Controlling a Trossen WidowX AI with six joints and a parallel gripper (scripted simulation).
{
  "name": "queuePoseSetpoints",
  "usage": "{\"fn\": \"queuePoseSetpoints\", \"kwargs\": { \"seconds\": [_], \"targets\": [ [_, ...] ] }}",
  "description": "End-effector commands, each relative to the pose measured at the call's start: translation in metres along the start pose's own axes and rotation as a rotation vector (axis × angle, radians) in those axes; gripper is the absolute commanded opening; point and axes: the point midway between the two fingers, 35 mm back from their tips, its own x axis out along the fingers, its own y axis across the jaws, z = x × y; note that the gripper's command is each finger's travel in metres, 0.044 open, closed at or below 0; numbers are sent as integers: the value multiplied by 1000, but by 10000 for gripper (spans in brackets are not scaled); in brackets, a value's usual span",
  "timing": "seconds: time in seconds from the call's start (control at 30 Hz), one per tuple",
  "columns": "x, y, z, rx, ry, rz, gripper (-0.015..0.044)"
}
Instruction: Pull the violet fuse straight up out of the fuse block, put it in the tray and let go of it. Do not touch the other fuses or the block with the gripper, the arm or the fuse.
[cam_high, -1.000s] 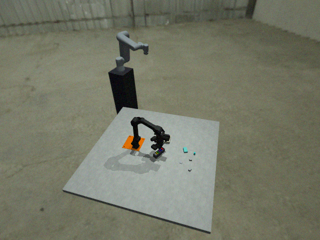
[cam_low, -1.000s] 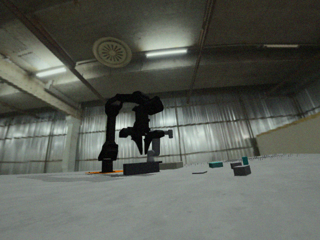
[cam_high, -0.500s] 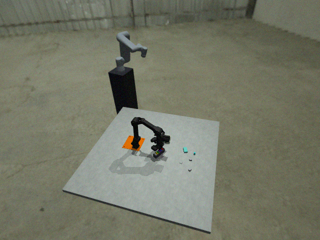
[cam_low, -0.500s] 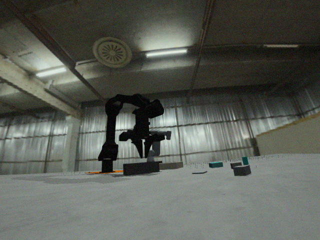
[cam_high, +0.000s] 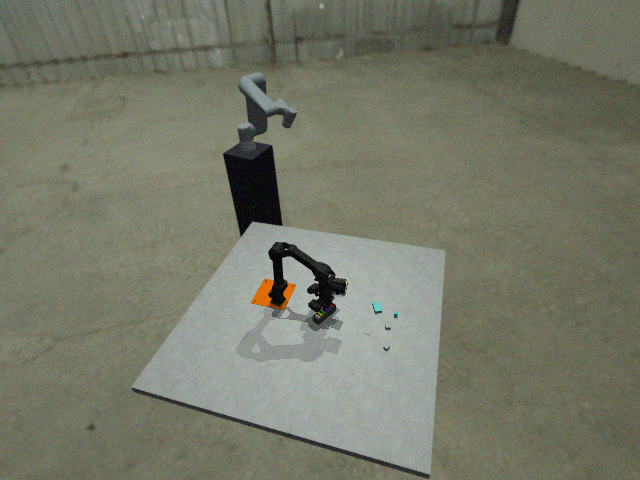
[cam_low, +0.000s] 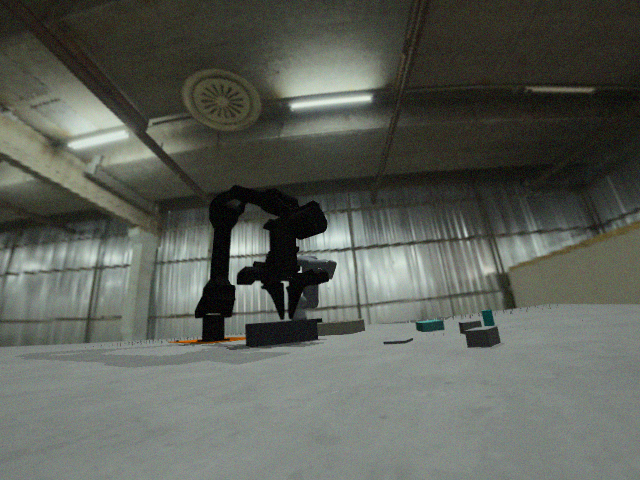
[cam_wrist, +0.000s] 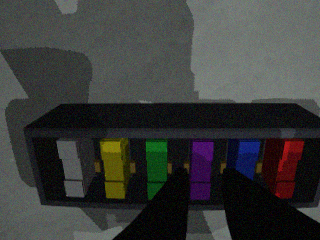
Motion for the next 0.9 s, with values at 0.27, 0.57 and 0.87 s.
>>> {"fn": "queuePoseSetpoints", "kwargs": {
  "seconds": [0.27,0.57,0.87],
  "targets": [
    [1,0,-1,-3,3,3,73],
    [9,0,-1,-3,3,3,73],
    [10,0,0,0,0,0,53]
  ]
}}
